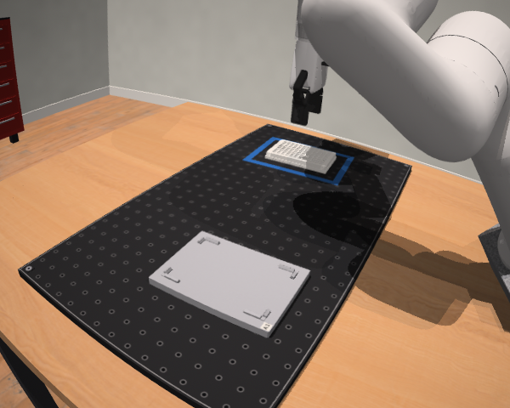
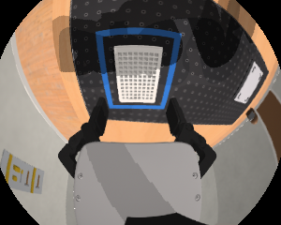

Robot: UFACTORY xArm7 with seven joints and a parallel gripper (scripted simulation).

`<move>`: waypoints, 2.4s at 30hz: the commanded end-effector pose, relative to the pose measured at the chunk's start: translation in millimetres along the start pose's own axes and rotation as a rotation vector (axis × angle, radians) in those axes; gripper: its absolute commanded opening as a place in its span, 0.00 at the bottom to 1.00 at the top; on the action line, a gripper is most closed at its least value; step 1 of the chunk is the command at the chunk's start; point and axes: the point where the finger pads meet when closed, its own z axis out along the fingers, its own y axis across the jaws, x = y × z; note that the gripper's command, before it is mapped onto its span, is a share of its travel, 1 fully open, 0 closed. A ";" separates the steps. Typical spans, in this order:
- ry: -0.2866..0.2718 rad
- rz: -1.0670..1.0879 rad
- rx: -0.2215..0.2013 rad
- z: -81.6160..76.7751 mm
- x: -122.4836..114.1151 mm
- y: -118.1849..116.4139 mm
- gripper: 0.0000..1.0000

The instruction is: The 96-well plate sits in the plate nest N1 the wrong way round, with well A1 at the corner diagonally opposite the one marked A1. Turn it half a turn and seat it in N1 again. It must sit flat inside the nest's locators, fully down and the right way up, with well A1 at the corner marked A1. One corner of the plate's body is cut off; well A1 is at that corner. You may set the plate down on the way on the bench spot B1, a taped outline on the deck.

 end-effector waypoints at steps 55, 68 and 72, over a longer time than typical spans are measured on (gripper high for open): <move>0.002 0.011 0.003 59.0 -0.2 -1.2 1.00; 0.002 0.011 0.003 63.0 -0.2 -1.2 1.00; 0.002 0.011 0.003 64.4 -0.1 -1.2 1.00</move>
